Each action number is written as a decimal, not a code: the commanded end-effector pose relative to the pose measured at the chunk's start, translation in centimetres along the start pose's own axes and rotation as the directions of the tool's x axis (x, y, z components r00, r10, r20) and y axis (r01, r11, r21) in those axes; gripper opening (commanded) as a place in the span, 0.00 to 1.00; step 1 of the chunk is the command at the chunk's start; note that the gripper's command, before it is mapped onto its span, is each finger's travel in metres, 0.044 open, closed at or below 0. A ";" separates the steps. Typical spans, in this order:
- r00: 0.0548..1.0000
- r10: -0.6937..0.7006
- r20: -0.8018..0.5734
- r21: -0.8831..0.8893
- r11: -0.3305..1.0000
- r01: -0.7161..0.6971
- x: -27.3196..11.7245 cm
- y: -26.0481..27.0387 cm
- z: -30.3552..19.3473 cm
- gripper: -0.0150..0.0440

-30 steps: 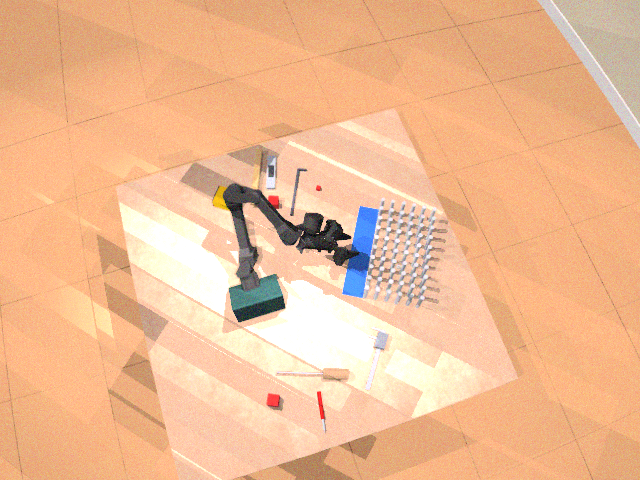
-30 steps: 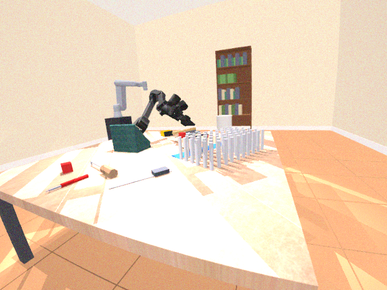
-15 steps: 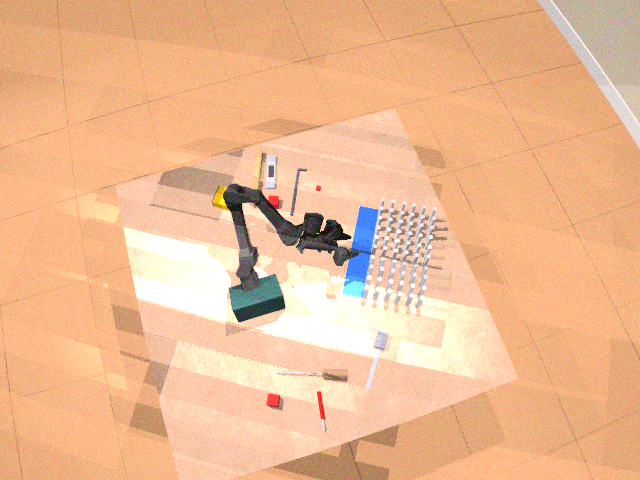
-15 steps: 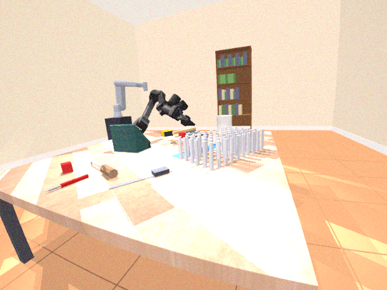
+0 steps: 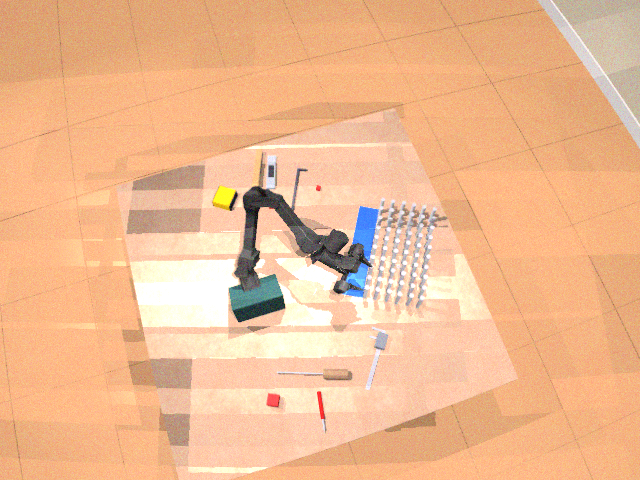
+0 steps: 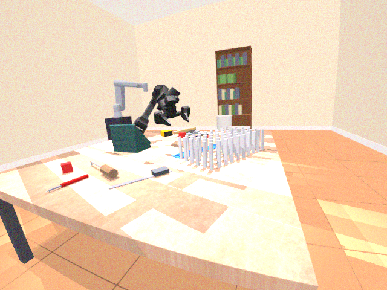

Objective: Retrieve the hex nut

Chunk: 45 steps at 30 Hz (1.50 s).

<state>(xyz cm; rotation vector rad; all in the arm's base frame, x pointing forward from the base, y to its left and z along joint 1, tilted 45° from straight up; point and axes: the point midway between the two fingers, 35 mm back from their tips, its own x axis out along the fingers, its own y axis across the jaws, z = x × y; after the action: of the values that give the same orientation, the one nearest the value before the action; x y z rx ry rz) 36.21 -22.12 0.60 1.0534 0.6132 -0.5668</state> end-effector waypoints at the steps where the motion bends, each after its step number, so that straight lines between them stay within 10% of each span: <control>1: 0.981 -0.186 -0.053 0.418 0.888 0.191 2.2 -6.6 2.7 1.00; 13: 0.835 -0.448 -0.319 0.918 0.071 0.389 4.7 -20.2 3.7 1.00; 26: 0.572 -0.487 -0.660 0.631 -0.773 0.070 4.0 -32.2 -0.8 1.00; 45: 0.554 -0.481 -0.680 0.596 -0.802 0.034 4.9 -32.7 -0.6 1.00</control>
<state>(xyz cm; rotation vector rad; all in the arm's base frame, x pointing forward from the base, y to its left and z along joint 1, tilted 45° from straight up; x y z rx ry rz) 16.94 -34.83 -22.84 2.4041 -0.0815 -2.7722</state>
